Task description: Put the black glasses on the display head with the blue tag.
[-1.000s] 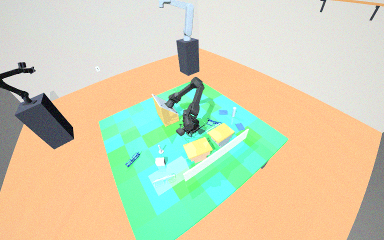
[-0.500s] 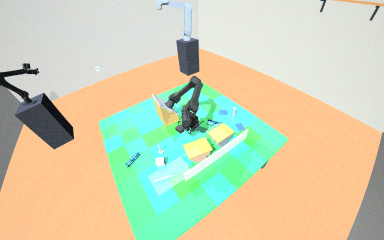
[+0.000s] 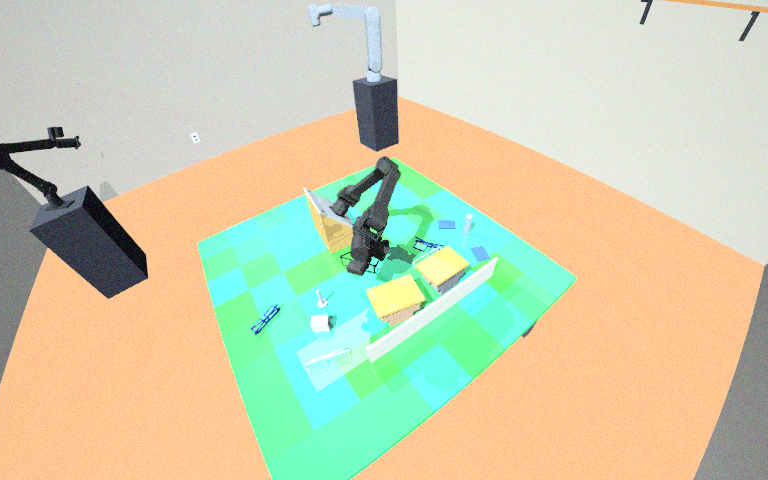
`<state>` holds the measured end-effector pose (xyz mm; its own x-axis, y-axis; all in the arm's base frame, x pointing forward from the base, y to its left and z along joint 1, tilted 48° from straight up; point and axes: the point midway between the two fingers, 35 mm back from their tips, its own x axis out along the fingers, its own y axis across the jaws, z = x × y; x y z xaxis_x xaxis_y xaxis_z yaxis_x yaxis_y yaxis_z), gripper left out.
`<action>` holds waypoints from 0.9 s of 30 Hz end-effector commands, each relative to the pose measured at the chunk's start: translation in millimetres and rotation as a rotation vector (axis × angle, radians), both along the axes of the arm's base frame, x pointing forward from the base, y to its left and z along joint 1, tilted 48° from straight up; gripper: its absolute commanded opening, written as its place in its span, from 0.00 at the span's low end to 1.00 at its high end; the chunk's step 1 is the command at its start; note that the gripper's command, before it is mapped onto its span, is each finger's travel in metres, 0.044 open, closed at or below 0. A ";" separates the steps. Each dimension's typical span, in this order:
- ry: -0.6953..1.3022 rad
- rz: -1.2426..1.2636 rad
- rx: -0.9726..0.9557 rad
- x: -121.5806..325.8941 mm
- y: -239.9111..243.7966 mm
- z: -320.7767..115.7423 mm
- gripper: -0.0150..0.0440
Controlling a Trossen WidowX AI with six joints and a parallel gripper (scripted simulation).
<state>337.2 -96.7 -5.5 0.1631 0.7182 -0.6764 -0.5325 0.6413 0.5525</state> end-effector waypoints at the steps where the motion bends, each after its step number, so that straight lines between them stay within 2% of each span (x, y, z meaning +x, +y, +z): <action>1: -0.090 0.085 -0.026 0.8 -11.9 -10.1 0.25; 27: -0.622 0.590 -0.147 -6.8 -69.7 -74.7 0.25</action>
